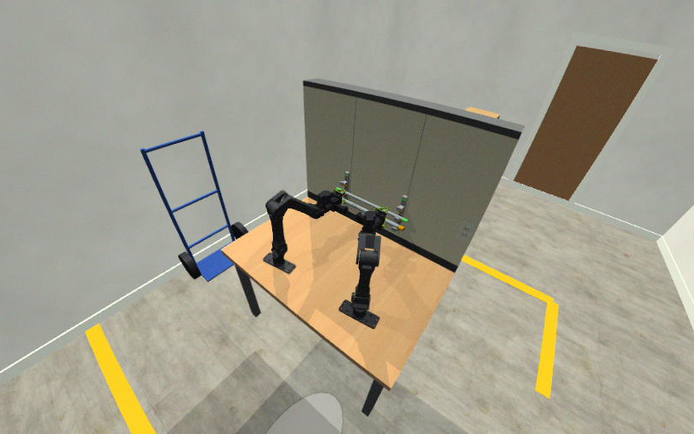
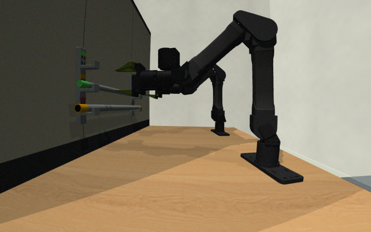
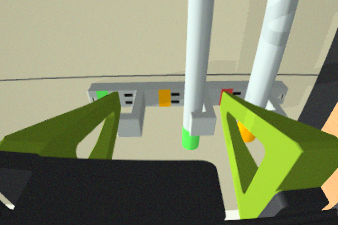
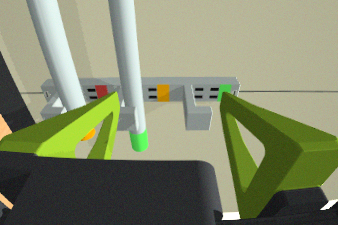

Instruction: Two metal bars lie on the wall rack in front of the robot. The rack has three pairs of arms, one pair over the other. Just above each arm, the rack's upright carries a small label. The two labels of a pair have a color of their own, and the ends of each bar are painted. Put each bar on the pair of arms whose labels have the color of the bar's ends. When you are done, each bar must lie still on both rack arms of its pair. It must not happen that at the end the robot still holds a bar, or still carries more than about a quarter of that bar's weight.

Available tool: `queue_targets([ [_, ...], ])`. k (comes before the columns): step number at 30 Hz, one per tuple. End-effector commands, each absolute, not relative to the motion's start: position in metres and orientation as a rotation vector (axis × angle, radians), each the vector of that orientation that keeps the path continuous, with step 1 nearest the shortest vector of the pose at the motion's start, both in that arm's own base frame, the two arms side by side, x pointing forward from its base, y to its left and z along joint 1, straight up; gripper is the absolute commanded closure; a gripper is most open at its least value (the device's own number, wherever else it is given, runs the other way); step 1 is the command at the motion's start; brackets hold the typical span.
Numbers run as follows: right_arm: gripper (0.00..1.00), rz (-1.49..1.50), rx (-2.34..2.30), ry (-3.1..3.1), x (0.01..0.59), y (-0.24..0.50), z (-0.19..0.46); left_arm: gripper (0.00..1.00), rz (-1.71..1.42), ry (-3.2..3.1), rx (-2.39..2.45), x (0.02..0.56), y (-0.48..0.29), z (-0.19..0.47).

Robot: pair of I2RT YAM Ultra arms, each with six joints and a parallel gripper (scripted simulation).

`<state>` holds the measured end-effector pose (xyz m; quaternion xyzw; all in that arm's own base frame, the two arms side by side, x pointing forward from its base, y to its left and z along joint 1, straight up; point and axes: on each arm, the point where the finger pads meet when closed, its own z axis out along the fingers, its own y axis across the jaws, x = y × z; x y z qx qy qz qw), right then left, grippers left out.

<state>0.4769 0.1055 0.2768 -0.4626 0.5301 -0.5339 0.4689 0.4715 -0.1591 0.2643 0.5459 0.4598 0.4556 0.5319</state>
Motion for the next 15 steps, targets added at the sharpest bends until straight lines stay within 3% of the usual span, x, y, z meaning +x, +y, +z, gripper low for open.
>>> queue_targets([
  [1, 0.26, -1.308, -1.142, 1.308, 0.478, 0.102, 0.262, 0.27, 1.090, 1.090, 1.281, 0.471, -0.159, 0.262],
  [15, 0.34, -1.308, -1.142, 1.308, 0.479, 0.101, 0.243, 0.35, 1.090, 1.090, 1.281, 0.472, -0.161, 0.243],
])
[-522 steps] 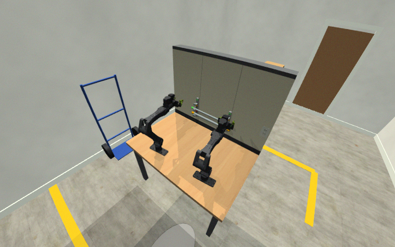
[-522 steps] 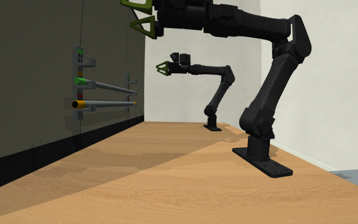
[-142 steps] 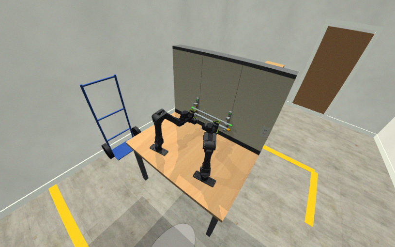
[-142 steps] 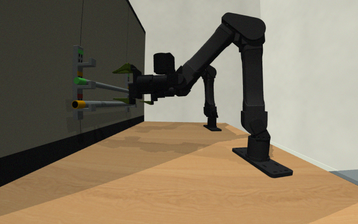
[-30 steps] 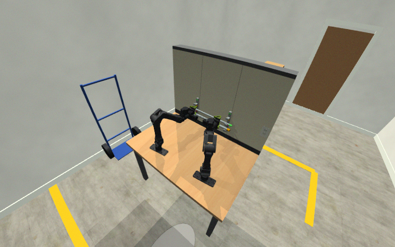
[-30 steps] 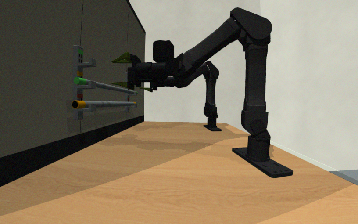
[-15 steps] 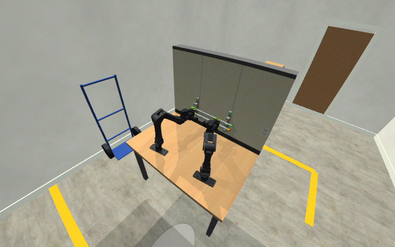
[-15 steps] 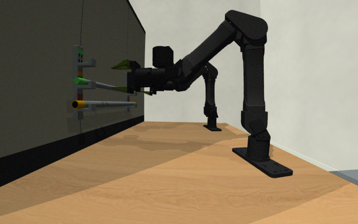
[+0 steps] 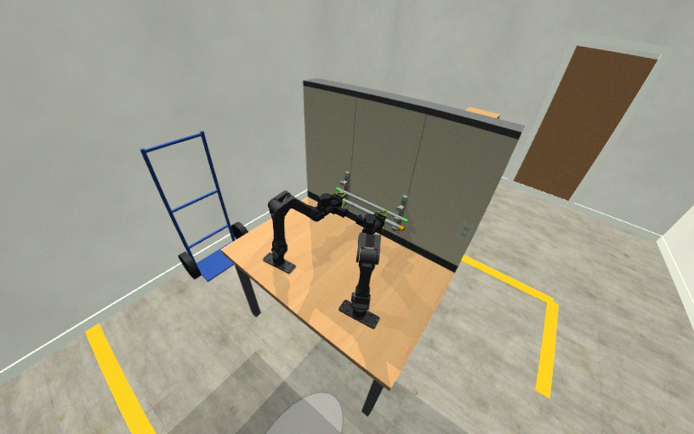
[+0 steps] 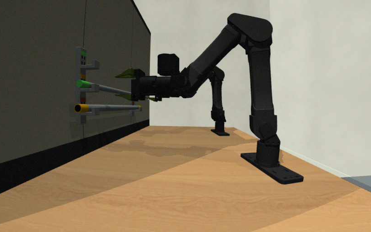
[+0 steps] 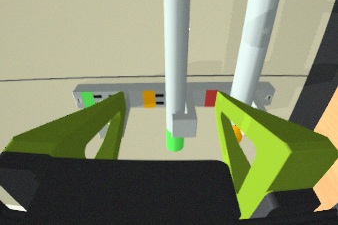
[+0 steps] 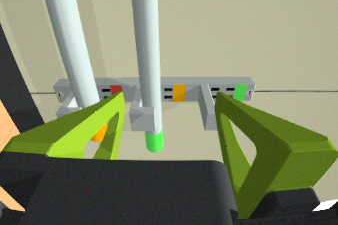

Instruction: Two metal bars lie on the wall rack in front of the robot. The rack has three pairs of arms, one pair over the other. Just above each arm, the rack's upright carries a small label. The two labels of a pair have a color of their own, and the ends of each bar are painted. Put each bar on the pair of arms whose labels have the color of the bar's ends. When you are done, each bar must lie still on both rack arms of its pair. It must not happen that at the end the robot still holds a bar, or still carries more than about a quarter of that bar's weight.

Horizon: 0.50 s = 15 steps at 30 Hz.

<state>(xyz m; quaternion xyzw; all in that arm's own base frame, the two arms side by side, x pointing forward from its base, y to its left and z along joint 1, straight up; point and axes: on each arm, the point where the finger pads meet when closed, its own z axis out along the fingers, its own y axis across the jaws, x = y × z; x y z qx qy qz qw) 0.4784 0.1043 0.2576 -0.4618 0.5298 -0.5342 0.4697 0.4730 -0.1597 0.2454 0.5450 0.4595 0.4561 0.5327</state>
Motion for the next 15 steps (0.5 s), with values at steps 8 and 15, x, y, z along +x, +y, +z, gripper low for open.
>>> queue_targets([
  [8, 0.35, -1.308, -1.142, 1.308, 0.483, 0.100, 0.239, 0.36, 1.090, 1.090, 1.281, 0.475, -0.161, 0.239],
  [15, 0.35, -1.308, -1.142, 1.308, 0.490, 0.099, 0.239, 0.36, 1.090, 1.090, 1.281, 0.482, -0.162, 0.239],
])
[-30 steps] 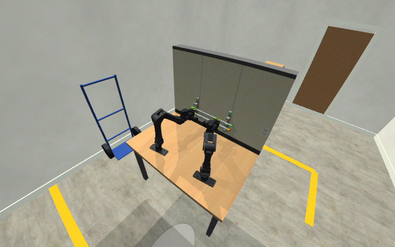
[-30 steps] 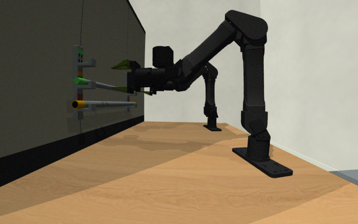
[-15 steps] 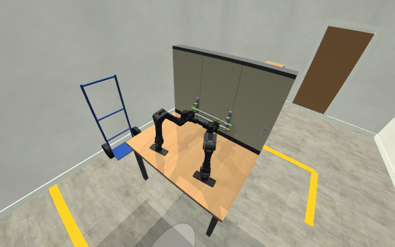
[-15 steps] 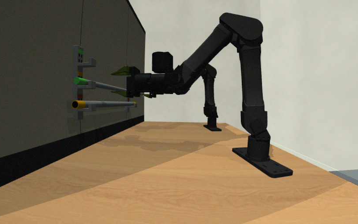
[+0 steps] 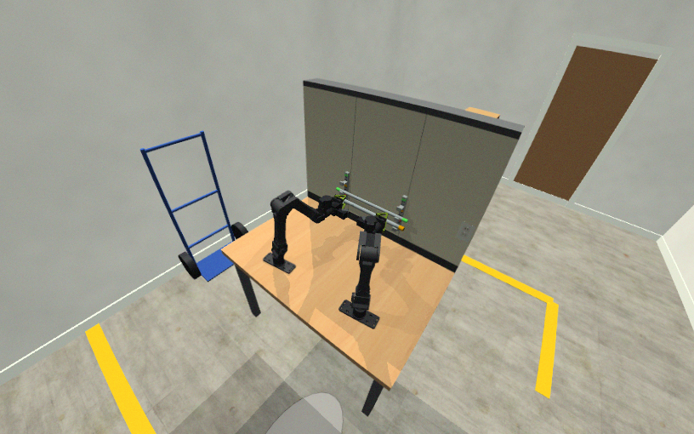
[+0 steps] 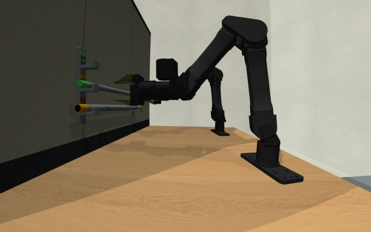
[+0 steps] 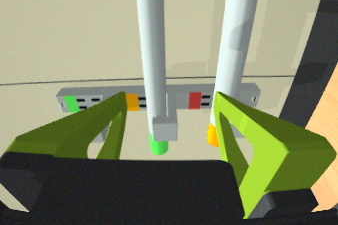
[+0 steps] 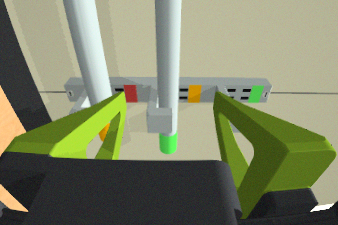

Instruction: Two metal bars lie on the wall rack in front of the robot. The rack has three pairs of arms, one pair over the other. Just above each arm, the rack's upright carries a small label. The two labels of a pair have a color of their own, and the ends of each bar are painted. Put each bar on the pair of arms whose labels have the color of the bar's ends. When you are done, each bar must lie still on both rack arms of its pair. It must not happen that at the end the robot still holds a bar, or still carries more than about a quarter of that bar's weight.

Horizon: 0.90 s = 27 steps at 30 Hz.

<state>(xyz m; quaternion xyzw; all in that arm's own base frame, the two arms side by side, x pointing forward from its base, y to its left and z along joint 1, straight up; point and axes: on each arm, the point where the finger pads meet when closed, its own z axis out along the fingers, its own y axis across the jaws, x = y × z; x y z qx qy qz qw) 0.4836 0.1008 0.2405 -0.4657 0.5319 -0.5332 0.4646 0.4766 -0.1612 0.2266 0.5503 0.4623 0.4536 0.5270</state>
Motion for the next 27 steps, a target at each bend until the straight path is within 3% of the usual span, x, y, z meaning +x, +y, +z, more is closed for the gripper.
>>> queue_targets([
  [1, 0.35, -1.308, -1.142, 1.308, 0.491, 0.099, 0.239, 0.36, 1.090, 1.090, 1.281, 0.483, -0.163, 0.239],
  [27, 0.35, -1.308, -1.142, 1.308, 0.514, 0.096, 0.239, 0.36, 1.090, 1.090, 1.281, 0.506, -0.166, 0.239],
])
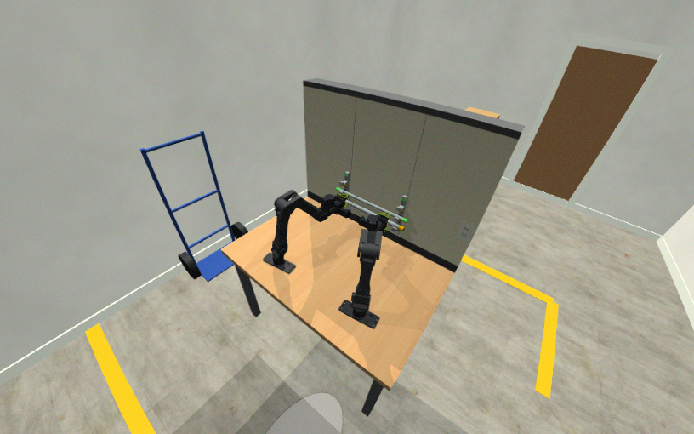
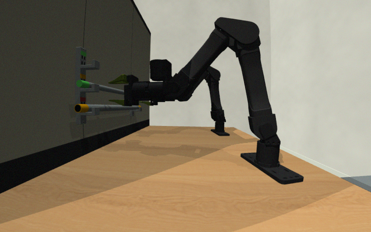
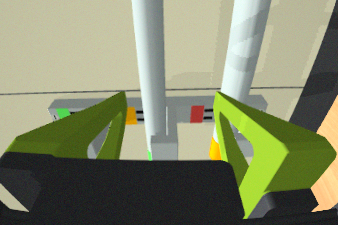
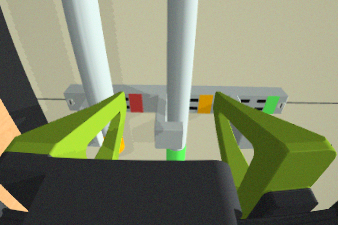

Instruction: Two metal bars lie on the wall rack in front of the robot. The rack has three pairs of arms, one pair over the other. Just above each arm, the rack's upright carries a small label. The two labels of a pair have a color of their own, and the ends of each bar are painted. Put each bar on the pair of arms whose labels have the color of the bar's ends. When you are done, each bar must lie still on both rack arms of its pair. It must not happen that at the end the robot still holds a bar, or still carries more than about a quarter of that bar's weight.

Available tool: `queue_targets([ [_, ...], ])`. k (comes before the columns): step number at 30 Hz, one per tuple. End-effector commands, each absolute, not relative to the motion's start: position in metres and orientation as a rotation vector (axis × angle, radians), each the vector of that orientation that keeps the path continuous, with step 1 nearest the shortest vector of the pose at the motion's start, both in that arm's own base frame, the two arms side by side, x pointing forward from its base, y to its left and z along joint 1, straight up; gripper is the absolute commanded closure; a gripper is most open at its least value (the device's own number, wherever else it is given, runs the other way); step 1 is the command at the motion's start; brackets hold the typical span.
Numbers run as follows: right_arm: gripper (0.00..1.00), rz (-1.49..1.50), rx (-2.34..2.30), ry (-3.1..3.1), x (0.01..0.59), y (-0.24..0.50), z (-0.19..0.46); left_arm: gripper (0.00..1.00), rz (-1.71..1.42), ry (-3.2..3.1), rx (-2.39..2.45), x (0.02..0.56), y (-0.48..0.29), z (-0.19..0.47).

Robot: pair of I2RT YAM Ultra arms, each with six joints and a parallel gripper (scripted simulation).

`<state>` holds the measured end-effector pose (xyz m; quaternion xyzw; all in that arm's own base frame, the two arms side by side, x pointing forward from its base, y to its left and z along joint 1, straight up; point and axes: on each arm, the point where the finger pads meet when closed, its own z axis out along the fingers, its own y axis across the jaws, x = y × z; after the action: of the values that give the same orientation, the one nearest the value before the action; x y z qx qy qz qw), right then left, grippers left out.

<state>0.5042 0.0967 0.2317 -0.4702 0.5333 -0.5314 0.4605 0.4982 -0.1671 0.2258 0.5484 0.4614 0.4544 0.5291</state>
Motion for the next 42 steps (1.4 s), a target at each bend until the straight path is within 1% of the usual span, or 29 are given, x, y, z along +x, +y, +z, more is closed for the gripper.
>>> queue_targets([
  [1, 0.35, -1.308, -1.142, 1.308, 0.515, 0.096, 0.239, 0.36, 1.090, 1.090, 1.281, 0.507, -0.166, 0.239],
  [31, 0.35, -1.308, -1.142, 1.308, 0.542, 0.092, 0.239, 0.36, 1.090, 1.090, 1.281, 0.534, -0.171, 0.239],
  [42, 0.51, -1.308, -1.142, 1.308, 0.542, 0.092, 0.239, 0.52, 1.090, 1.090, 1.281, 0.534, -0.171, 0.239],
])
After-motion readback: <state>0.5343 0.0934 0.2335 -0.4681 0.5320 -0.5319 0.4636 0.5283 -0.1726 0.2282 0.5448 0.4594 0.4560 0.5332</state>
